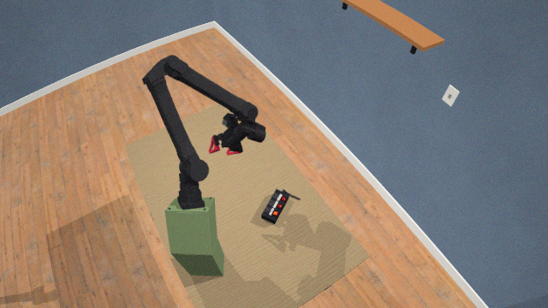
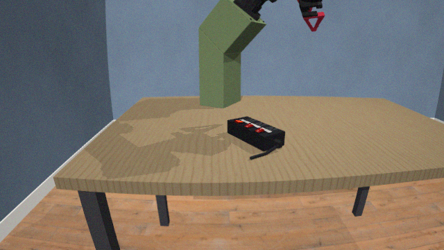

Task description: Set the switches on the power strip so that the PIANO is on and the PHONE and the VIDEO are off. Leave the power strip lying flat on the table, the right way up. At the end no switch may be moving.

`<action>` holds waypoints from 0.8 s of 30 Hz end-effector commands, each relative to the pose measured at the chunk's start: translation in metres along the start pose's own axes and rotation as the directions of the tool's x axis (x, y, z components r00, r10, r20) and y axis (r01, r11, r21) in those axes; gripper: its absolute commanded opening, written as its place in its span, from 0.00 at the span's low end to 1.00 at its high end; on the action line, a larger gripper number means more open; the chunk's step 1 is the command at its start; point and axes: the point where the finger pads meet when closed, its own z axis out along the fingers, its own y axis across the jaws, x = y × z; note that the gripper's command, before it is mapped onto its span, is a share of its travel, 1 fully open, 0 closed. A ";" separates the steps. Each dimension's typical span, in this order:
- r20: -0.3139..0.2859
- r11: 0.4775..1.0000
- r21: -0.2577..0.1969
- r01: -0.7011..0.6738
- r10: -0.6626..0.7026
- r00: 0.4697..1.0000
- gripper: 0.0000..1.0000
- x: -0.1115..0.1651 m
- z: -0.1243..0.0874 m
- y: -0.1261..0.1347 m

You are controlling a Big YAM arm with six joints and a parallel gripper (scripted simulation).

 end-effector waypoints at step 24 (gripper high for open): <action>0.112 0.865 0.479 0.148 -0.228 0.967 1.00 0.171 0.008 -0.265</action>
